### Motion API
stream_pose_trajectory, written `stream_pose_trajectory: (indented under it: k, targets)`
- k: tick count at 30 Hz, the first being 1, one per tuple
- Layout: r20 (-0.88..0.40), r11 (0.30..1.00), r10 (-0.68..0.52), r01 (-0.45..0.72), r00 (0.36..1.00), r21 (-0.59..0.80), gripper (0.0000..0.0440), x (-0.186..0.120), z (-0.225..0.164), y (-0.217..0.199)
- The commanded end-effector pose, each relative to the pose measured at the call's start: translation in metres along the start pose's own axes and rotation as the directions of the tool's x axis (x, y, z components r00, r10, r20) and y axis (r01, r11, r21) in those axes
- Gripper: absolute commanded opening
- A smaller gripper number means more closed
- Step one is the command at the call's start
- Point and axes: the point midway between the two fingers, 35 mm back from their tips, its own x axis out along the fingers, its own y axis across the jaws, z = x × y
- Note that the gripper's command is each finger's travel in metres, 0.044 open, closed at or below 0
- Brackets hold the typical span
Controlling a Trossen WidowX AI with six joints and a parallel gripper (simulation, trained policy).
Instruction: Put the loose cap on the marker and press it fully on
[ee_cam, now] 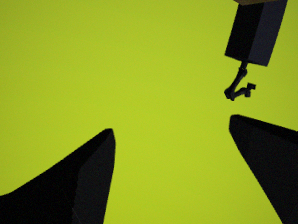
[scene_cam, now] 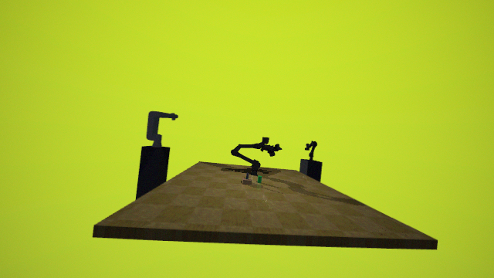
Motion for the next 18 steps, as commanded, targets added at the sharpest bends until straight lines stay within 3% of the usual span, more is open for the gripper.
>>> stream_pose_trajectory:
  k: [1,18]
  targets:
    - [0.054,1.000,-0.002,0.001,0.999,0.017,0.0331,0.000,0.007,0.003]
    - [0.264,0.997,0.000,-0.019,0.965,0.070,0.0327,-0.005,0.038,0.016]
